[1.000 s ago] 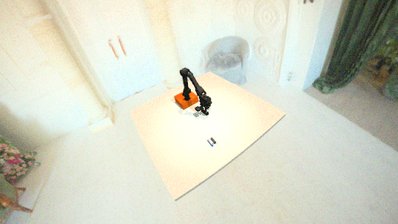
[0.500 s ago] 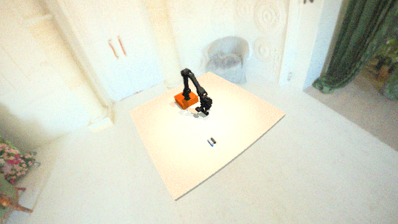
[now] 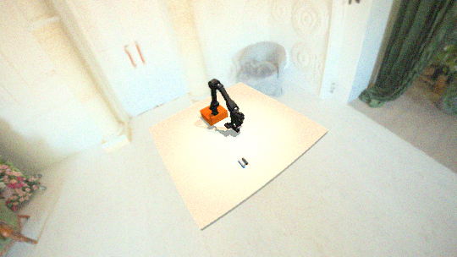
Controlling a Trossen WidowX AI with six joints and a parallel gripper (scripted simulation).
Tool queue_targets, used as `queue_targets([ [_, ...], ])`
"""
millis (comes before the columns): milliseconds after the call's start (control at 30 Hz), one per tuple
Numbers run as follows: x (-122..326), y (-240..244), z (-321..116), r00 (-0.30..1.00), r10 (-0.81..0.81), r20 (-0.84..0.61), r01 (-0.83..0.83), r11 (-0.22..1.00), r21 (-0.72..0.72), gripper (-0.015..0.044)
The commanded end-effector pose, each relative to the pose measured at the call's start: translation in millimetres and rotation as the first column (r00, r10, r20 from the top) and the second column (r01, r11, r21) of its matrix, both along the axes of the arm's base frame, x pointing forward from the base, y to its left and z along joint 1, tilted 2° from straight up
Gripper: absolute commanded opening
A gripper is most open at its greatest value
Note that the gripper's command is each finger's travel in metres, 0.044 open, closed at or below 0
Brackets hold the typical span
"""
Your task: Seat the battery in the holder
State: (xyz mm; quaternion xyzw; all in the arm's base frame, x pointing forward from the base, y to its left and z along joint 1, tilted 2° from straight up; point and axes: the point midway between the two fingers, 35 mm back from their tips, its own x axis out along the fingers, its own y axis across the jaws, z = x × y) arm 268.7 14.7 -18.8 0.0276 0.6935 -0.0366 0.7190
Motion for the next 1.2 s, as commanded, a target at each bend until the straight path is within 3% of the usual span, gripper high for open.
queue_targets([
  [0,1.8,0.1,-1.3,1.000,0.005,-0.012,-0.005,1.000,0.002,0.0075],
  [1000,6.5,-0.2,-0.8,1.000,0.005,-0.012,-0.005,1.000,0.000,0.0075],
  [1133,6.5,-0.2,-0.8,1.000,0.005,-0.012,-0.005,1.000,0.000,0.0177],
  [1167,6.5,-0.2,-0.8,1.000,0.005,-0.012,-0.005,1.000,0.000,0.0177],
])
